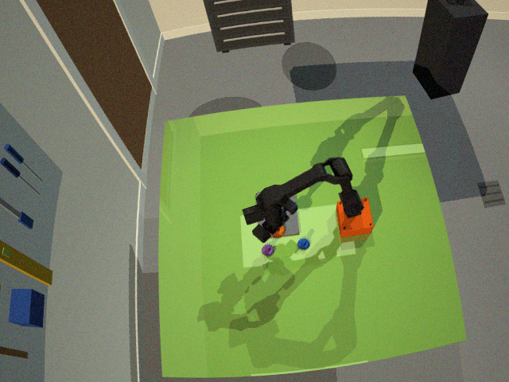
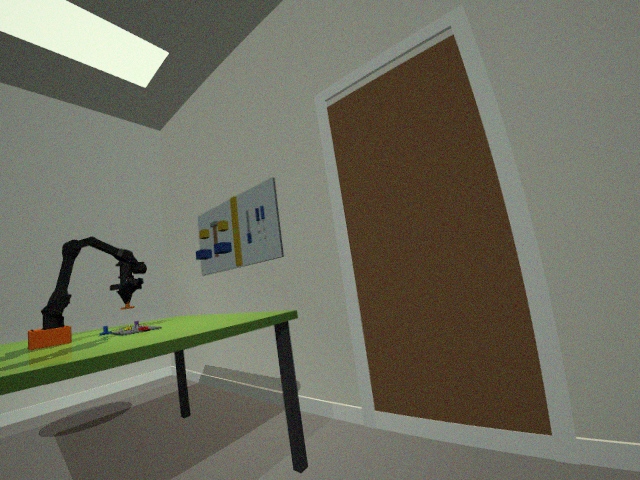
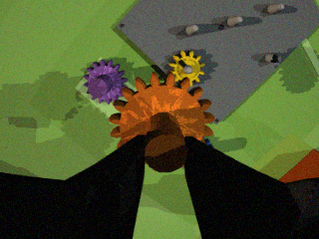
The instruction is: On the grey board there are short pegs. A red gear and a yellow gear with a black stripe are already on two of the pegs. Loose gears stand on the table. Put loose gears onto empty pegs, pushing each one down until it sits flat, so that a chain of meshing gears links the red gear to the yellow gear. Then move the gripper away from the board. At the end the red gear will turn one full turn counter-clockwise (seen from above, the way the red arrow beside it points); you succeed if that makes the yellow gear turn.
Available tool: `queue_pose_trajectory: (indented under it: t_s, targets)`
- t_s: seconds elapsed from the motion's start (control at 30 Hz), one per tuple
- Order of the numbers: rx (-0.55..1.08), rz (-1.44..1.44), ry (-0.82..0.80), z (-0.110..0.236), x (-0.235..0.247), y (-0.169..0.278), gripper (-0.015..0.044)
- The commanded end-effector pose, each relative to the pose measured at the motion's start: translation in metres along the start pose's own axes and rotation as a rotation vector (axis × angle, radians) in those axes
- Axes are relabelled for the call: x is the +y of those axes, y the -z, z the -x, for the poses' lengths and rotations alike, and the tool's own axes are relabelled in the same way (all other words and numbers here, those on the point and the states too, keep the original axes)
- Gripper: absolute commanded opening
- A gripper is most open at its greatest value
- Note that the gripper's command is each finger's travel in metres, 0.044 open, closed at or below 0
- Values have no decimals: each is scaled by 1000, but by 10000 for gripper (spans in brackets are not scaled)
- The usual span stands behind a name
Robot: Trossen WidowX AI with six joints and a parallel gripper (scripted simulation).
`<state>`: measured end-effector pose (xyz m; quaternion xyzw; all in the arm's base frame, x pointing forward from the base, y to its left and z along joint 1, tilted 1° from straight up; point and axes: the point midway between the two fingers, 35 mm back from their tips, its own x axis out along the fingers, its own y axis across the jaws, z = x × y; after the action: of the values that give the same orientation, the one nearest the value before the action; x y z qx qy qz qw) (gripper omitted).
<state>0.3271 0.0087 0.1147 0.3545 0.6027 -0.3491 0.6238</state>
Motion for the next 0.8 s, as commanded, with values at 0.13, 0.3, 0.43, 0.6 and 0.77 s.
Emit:
queue_pose_trajectory:
  t_s: [0.13,0.3,0.43,0.6,0.77]
  targets:
    - [-4,3,2,-6,-11,-15,0]
    - [-5,3,3,-10,-18,-25,0]
    - [-6,3,3,-13,-24,-32,0]
    - [-6,3,4,-17,-33,-41,0]
    - [-7,4,4,-21,-41,-50,0]
